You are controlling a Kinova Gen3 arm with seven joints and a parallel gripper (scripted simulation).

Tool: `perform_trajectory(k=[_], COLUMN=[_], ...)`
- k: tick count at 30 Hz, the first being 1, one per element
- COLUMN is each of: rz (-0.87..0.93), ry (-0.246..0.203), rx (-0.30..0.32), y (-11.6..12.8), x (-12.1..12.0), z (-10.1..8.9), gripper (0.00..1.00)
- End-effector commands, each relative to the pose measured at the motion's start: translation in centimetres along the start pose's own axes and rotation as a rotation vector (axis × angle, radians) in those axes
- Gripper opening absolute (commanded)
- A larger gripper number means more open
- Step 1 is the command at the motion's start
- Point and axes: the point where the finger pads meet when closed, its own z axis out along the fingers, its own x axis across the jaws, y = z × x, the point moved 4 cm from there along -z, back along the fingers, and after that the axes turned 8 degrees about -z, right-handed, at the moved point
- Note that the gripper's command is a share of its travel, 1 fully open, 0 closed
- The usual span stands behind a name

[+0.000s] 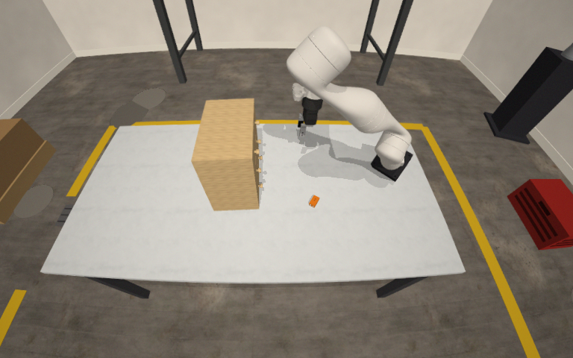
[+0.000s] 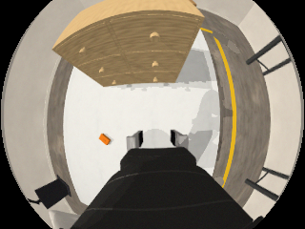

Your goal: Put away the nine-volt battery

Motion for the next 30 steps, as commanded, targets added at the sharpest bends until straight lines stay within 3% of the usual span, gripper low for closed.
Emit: perform_trajectory(k=[1, 12, 14, 30], rz=[0.008, 0.007, 0.007, 0.007], ry=[0.002, 0.021, 0.021, 0.058], rx=[0.018, 0.157, 0.157, 0.421], y=[0.2, 0.0, 0.0, -0.5], x=[0.0, 0.0, 0.0, 0.1], z=[0.1, 1.3, 1.3, 3.9], gripper=[1.0, 1.0, 1.0, 1.0])
